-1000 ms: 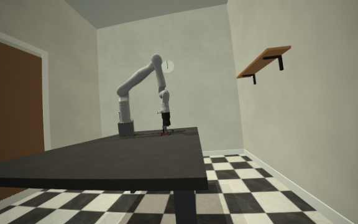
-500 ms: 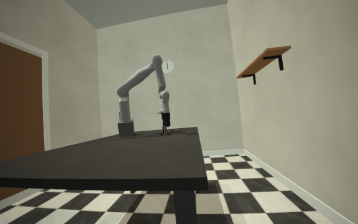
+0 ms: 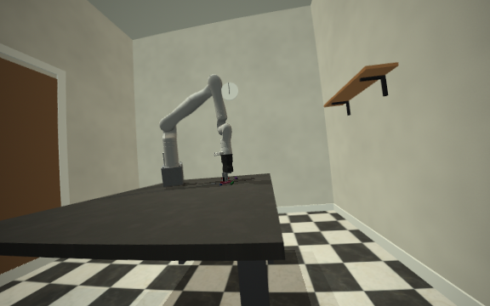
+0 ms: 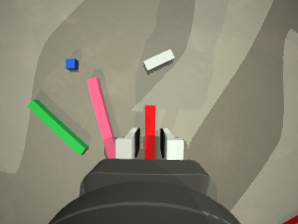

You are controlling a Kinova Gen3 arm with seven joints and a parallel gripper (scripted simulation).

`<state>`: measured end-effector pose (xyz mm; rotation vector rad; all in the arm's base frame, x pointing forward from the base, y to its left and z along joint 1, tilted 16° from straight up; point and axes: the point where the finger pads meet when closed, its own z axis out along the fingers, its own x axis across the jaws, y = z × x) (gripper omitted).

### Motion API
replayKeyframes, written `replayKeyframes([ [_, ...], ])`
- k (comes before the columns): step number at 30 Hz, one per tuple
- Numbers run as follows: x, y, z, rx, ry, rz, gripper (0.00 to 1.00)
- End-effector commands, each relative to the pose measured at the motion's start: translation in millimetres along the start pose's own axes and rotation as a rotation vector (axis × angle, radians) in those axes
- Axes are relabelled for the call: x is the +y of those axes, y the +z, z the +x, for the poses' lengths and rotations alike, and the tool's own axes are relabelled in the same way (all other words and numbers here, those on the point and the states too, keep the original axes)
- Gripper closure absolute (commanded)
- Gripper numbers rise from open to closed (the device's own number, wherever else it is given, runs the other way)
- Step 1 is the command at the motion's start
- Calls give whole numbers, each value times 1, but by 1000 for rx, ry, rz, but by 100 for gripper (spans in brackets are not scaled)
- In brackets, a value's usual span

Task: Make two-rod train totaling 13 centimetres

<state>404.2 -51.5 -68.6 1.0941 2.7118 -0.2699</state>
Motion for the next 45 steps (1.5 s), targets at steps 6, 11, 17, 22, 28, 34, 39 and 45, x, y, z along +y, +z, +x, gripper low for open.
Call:
replayKeyframes([
  [6, 1, -1, 0, -1, 0, -1, 46],
  [11, 1, -1, 0, -1, 0, -1, 46],
  [17, 1, -1, 0, -1, 0, -1, 76],
  [22, 1, -1, 0, -1, 0, -1, 76],
  [28, 1, -1, 0, -1, 0, -1, 76],
  [34, 1, -1, 0, -1, 0, -1, 76],
  [39, 1, -1, 0, -1, 0, -1, 76],
  [45, 1, -1, 0, -1, 0, -1, 76],
])
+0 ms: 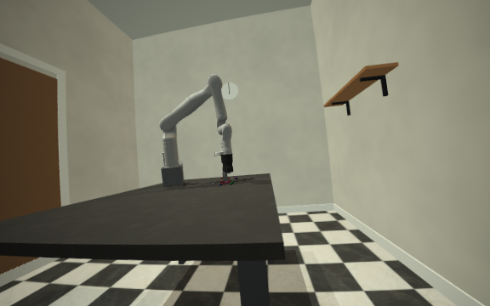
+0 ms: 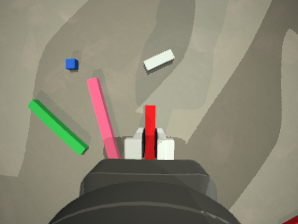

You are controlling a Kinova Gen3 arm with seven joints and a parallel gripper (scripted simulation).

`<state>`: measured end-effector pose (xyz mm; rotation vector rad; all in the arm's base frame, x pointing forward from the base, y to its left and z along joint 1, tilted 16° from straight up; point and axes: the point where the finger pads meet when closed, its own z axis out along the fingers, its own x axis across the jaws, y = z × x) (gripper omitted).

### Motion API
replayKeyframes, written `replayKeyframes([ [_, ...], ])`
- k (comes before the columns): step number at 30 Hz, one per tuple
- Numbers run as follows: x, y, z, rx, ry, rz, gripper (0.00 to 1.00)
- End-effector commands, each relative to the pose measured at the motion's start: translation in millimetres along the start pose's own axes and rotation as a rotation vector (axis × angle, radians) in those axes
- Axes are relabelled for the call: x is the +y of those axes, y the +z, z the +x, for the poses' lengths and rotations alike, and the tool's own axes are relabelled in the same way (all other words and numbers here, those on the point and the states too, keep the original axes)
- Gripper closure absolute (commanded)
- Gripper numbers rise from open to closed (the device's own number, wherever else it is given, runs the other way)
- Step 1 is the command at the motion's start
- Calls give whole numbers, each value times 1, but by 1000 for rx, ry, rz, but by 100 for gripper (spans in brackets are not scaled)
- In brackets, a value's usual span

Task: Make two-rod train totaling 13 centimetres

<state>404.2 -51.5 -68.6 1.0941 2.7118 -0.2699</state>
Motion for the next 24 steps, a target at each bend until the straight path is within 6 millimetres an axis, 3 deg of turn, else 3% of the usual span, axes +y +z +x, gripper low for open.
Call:
replayKeyframes([
  [1, 1, -1, 0, -1, 0, -1, 76],
  [7, 1, -3, 0, -1, 0, -1, 76],
  [15, 1, -21, 0, -1, 0, -1, 76],
  [24, 0, -71, 0, -1, 0, -1, 76],
])
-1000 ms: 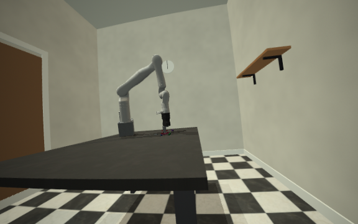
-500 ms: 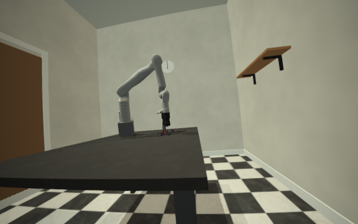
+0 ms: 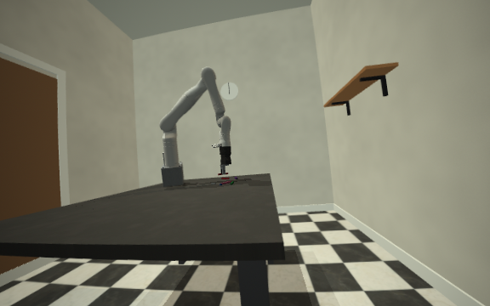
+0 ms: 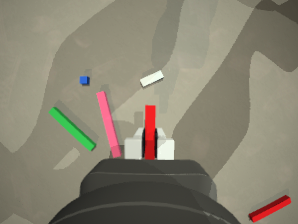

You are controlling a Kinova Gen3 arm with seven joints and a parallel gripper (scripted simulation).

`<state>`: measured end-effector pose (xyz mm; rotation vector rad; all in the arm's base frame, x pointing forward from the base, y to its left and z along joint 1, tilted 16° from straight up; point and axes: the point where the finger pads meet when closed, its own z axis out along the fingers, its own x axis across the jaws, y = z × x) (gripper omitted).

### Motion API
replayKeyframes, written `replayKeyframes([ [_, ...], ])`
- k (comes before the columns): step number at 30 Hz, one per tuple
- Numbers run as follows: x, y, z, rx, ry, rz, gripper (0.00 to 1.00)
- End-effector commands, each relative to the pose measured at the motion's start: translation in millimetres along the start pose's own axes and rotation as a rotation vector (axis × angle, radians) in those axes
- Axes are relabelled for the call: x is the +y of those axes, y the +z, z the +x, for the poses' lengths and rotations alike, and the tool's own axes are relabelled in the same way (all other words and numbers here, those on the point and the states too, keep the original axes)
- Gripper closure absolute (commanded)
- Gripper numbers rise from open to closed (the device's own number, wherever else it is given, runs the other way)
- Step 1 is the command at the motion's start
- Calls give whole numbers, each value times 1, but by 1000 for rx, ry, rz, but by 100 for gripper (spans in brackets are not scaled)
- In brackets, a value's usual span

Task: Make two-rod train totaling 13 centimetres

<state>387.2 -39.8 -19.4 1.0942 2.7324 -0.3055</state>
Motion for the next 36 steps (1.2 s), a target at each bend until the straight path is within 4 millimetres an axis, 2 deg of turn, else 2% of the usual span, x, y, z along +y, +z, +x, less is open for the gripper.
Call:
replayKeyframes([
  [1, 8, -25, -7, -13, 9, -30, 76],
  [6, 7, -43, -7, -13, 9, -30, 76],
  [26, 8, -49, -7, -13, 2, -30, 76],
  [31, 14, -48, -5, -13, -65, -27, 76],
  [36, 29, -48, -1, -14, -218, -23, 76],
])
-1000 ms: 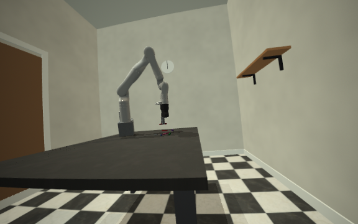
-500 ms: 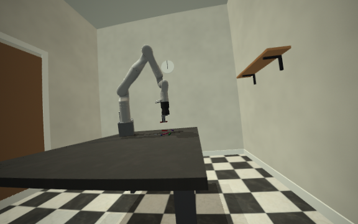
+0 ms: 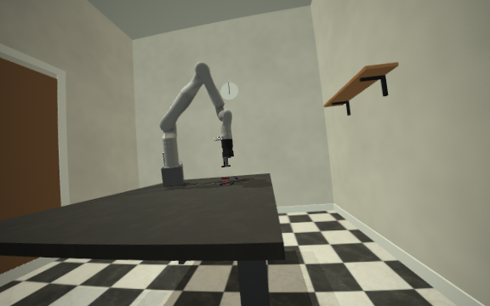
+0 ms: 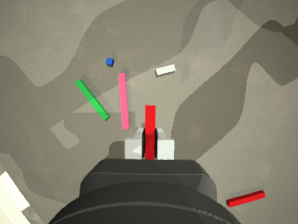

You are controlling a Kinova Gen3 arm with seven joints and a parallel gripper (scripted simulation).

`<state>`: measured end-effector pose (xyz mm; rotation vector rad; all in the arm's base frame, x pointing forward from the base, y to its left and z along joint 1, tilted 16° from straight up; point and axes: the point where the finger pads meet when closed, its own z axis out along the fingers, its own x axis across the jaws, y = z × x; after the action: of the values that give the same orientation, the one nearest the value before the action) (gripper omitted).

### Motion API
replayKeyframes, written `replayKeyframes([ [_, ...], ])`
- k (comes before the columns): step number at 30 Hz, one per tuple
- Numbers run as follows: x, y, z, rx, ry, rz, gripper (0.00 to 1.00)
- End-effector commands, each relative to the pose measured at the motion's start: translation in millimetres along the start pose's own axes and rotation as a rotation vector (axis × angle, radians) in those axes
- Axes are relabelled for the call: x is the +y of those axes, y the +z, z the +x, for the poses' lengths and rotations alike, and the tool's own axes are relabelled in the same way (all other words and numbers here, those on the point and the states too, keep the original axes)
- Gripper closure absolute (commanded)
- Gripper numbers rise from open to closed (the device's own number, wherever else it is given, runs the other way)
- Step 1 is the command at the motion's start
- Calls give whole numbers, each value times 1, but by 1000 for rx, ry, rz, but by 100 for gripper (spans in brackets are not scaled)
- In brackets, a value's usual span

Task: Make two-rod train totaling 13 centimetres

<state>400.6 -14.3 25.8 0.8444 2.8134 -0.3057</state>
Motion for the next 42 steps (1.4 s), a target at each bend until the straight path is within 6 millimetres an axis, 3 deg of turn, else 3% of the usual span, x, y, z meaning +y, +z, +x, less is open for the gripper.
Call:
replayKeyframes([
  [1, 12, 2, 2, 4, -84, 0, 76],
  [4, 27, 2, 4, 4, -219, 1, 76],
  [6, 27, 2, 4, 4, -219, 1, 76],
  [21, 110, 0, 24, 1, -902, -3, 76],
  [30, 126, -1, 30, -1, -1032, -6, 76],
  [42, 128, -1, 30, -2, -1045, -6, 76],
])
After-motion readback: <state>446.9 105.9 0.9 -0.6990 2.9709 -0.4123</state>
